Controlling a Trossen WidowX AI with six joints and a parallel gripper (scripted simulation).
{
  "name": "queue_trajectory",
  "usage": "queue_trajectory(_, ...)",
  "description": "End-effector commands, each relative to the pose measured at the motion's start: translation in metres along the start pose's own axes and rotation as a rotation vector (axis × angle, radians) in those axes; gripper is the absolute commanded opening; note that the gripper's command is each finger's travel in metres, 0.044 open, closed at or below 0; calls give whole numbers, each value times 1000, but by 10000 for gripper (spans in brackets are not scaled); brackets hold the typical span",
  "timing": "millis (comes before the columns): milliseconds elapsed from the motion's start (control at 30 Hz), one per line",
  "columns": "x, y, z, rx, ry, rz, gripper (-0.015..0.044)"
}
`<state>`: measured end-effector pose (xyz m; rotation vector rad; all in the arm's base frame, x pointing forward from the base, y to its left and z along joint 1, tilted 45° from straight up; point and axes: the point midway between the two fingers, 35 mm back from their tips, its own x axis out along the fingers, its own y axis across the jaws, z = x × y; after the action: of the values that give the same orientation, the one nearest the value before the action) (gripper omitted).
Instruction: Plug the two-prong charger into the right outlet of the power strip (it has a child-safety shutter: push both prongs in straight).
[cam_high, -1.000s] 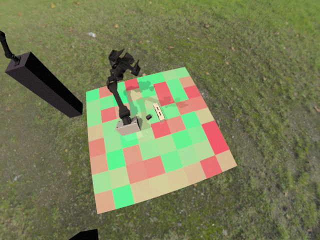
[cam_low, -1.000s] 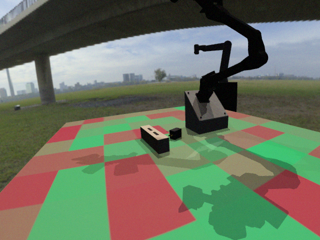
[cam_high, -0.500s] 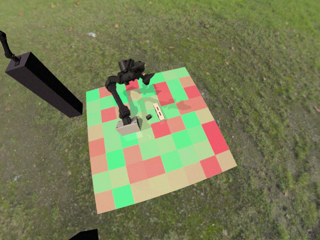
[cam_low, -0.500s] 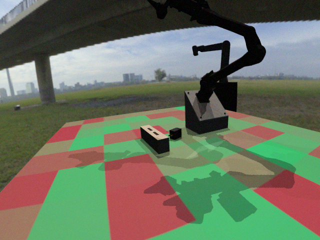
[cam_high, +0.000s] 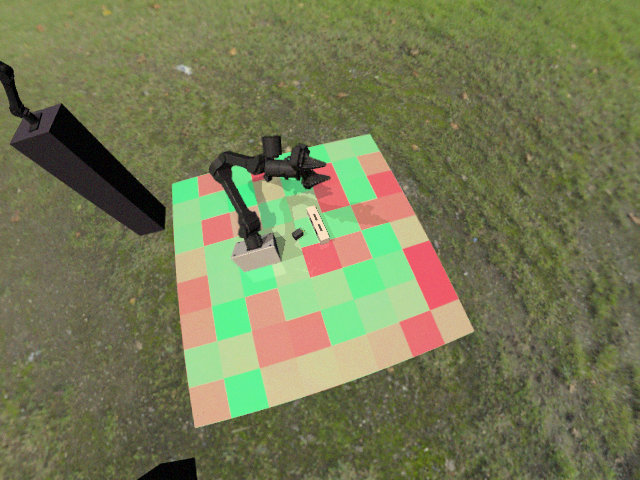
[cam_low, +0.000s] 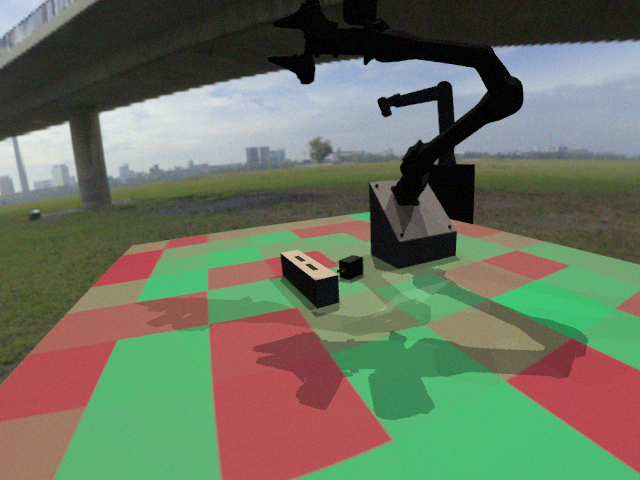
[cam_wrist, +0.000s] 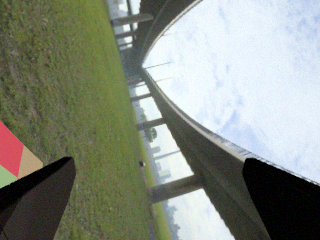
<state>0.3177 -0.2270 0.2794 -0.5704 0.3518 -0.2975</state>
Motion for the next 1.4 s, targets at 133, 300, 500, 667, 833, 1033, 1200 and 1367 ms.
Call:
queue_trajectory(133,15,65,-14,65,46,220,440)
queue_trajectory(300,18,107,-22,99,82,361,440)
queue_trajectory(500,14,157,-32,136,133,527,440)
queue_trajectory(667,6,197,-40,163,182,662,440)
queue_trajectory(833,-7,235,-48,188,238,795,440)
queue_trajectory(1033,-28,277,-59,212,320,954,440)
queue_trajectory(1200,-50,310,-70,228,404,1089,440)
queue_trajectory(1367,-75,338,-81,241,494,1215,440)
